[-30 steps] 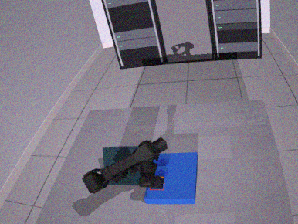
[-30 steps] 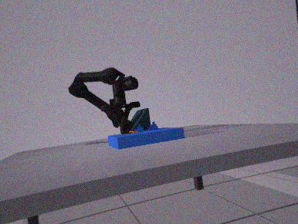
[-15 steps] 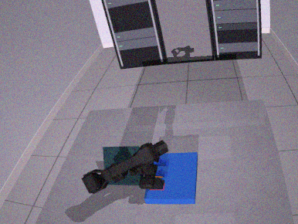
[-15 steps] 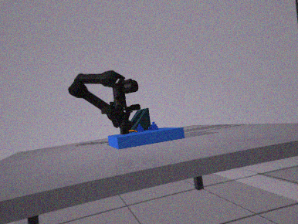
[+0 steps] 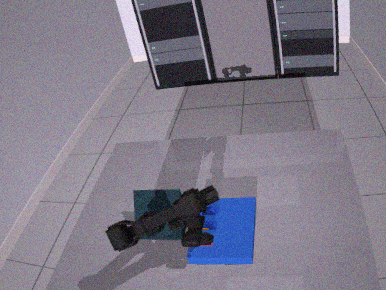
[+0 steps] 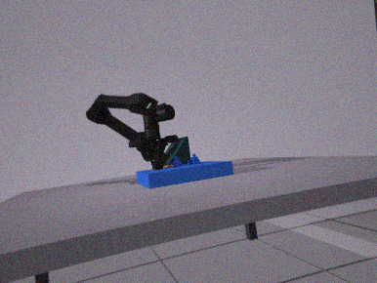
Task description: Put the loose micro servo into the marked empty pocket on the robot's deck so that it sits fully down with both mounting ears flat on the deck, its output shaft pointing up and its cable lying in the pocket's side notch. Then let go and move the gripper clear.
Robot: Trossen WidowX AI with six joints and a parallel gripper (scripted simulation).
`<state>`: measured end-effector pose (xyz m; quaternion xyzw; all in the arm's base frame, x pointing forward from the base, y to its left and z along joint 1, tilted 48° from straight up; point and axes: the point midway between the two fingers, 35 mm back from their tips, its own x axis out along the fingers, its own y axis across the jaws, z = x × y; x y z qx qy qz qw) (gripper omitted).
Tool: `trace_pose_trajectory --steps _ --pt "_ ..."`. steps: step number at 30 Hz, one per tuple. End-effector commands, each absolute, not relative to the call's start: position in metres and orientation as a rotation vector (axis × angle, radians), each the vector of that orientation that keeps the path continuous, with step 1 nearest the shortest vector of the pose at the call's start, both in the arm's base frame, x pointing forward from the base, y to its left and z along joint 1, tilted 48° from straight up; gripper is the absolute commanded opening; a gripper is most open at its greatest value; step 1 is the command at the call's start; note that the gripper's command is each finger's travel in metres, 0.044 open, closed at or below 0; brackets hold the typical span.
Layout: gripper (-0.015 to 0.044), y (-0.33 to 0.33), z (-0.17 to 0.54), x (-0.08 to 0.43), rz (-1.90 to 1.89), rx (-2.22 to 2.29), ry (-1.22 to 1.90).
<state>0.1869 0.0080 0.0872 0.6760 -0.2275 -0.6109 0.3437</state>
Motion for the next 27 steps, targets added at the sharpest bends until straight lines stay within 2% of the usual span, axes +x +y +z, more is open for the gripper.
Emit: trace_pose_trajectory --steps 1,16,23,27 --pt "0.0 0.005 0.085 0.188 -1.583 1.757 -0.589" --pt "0.0 -0.005 0.075 0.19 -1.583 1.757 -0.589" --pt "0.0184 -0.004 0.077 0.189 -1.583 1.757 -0.589" --pt "0.0187 0.005 0.084 0.188 -1.584 1.758 -0.587"
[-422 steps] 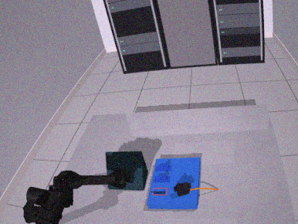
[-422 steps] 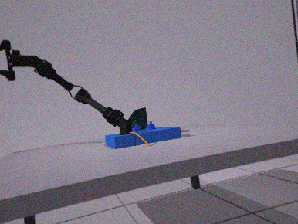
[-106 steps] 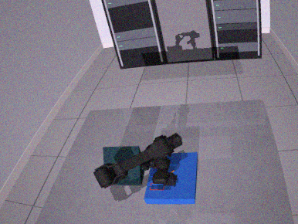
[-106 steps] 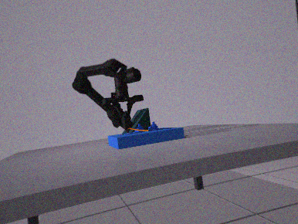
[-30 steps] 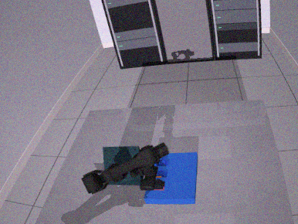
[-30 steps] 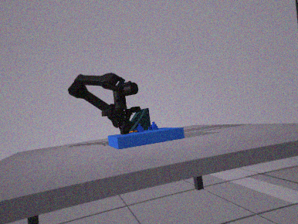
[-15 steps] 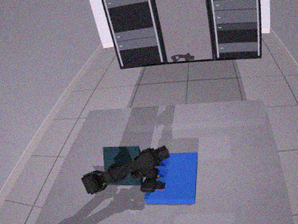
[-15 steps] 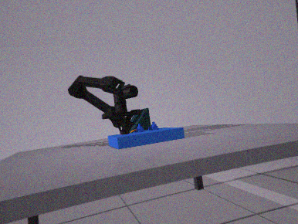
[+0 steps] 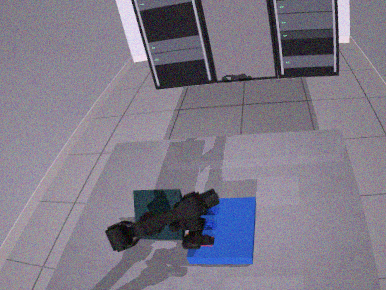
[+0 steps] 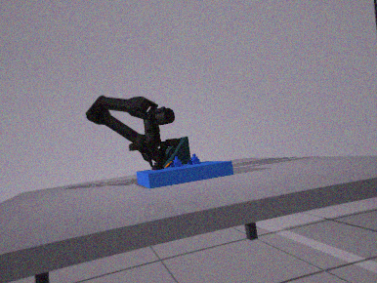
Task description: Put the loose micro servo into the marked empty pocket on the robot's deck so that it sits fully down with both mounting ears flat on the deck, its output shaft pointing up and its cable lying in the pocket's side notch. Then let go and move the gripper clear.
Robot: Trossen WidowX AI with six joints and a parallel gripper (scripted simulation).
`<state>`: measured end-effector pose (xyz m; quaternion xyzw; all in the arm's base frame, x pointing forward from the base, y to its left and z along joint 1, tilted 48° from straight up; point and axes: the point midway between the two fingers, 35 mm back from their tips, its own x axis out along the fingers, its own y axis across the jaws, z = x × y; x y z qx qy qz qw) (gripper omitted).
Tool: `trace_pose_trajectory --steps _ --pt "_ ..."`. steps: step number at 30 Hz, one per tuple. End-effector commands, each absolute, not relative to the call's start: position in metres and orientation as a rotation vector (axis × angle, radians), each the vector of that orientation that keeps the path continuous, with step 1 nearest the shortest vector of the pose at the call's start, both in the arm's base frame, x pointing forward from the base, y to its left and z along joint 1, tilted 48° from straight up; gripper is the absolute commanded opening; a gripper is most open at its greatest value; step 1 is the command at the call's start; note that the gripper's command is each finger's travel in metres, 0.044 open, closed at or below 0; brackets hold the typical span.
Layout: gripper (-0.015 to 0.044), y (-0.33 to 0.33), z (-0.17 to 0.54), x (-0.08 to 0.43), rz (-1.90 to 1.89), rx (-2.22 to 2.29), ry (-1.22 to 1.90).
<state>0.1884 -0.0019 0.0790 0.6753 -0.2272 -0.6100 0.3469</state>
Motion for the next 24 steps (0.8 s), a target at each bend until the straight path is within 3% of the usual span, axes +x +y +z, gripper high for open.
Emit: trace_pose_trajectory --steps 1,8,18,24 --pt "0.0187 0.01 0.088 0.187 -1.584 1.758 -0.586" --pt "0.0187 0.022 0.101 0.185 -1.584 1.757 -0.588" --pt "0.044 0.06 0.129 0.241 -1.57 1.746 -0.551" --pt "0.044 0.088 0.145 0.279 -1.565 1.733 -0.526"
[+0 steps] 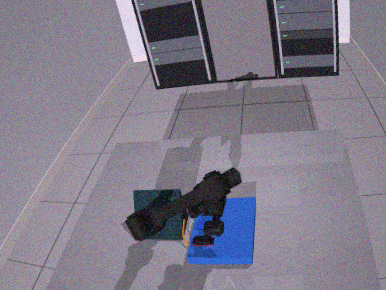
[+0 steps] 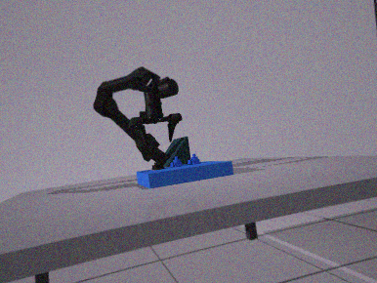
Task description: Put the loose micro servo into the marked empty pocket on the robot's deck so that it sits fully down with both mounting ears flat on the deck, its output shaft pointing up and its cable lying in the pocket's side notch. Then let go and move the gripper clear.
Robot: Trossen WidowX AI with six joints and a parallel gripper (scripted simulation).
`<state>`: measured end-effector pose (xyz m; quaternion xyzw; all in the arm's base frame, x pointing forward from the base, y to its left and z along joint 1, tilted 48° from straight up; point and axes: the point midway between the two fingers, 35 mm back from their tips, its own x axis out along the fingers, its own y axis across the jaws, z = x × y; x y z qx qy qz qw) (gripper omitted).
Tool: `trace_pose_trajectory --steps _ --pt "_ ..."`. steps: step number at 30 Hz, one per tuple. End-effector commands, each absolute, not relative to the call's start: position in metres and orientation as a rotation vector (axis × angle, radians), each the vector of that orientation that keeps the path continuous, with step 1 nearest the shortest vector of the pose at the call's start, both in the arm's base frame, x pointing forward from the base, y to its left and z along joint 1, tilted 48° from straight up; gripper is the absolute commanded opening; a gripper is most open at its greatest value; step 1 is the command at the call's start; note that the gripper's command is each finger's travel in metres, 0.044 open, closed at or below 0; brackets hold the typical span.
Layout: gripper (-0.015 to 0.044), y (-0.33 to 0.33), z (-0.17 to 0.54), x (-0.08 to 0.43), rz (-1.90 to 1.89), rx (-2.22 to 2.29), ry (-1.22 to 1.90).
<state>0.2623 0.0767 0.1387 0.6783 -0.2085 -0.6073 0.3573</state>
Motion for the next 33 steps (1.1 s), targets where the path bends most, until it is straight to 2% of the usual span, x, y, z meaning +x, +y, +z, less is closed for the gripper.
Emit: trace_pose_trajectory --steps 1,13,33 --pt "0.044 0.089 0.146 0.28 -1.564 1.733 -0.526" --pt "0.044 0.114 0.17 0.266 -1.491 1.846 -0.412" --pt "0.044 0.114 0.17 0.265 -1.489 1.849 -0.408"
